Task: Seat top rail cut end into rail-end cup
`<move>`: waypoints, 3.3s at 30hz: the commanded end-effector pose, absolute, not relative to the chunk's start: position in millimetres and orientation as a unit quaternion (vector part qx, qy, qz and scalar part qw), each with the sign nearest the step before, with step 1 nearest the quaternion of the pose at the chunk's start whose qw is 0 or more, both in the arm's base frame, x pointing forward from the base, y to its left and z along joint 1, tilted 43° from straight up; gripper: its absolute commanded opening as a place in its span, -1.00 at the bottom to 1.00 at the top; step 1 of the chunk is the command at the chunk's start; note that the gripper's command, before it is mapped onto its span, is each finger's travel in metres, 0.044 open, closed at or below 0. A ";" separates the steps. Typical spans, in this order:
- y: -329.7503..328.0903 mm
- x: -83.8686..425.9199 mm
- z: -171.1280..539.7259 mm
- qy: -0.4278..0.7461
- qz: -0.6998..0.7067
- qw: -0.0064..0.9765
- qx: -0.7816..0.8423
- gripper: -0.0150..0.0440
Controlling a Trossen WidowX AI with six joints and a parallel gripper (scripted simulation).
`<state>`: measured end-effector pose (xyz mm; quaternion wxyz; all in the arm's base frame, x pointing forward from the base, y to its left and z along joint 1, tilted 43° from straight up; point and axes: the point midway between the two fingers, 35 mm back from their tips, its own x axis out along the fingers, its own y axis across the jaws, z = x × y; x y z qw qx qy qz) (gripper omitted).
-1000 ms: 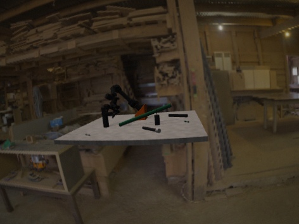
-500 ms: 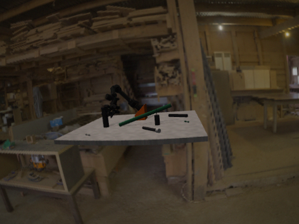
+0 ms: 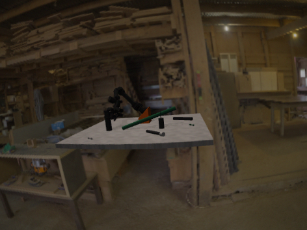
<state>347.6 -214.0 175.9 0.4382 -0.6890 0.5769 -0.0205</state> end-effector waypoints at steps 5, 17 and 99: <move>-210.1 341.2 172.5 0.569 0.014 0.425 -0.703 -0.49; -207.8 335.8 171.1 0.562 0.042 0.414 -0.715 -0.49; -174.5 318.5 168.9 0.524 0.158 0.366 -0.753 1.00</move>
